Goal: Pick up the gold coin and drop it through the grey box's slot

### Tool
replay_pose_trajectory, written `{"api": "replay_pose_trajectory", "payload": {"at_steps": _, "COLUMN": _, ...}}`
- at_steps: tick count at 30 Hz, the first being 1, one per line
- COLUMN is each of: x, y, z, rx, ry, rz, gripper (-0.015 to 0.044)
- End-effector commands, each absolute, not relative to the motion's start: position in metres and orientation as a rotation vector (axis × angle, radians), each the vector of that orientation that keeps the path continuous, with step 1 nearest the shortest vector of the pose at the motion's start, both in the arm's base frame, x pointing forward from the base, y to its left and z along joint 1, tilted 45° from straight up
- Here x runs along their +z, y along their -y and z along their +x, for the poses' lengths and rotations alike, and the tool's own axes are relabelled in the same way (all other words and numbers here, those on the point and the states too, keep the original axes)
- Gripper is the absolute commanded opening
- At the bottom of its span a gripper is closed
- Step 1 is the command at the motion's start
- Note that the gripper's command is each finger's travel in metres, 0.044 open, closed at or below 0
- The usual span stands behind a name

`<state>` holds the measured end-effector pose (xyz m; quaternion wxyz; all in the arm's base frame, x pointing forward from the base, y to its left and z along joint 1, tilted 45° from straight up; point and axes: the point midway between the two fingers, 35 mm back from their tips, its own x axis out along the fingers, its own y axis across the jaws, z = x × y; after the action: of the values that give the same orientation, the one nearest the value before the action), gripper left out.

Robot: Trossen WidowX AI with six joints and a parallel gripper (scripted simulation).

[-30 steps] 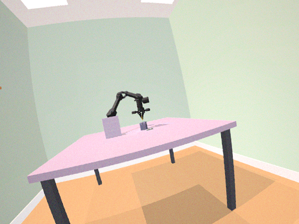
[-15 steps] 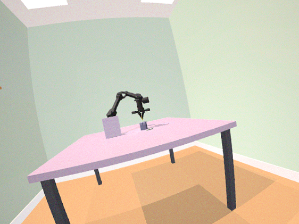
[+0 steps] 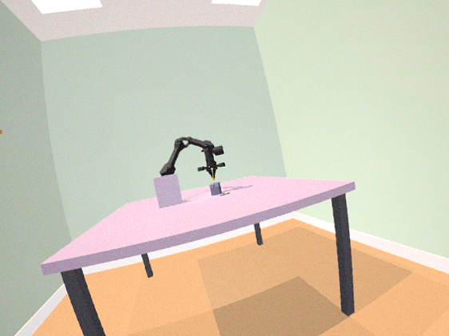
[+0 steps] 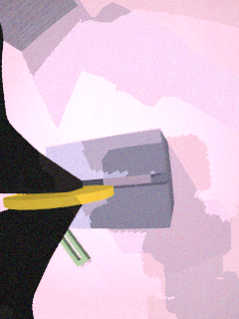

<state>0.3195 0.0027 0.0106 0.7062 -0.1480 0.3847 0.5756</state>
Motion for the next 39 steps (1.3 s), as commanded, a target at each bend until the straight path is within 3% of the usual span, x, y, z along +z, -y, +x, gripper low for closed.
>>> {"api": "replay_pose_trajectory", "payload": {"at_steps": 1, "x": 0.009, "y": -0.004, "z": 0.320, "rx": 1.280, "ry": -0.853, "rz": -0.330, "gripper": 0.0000}}
{"api": "replay_pose_trajectory", "payload": {"at_steps": 37, "x": -0.002, "y": -0.017, "z": 0.319, "rx": 1.276, "ry": -0.858, "rz": -0.322, "gripper": 0.0000}}
{"api": "replay_pose_trajectory", "payload": {"at_steps": 39, "x": -0.001, "y": -0.015, "z": 0.320, "rx": 1.277, "ry": -0.857, "rz": -0.331, "gripper": 0.0053}}
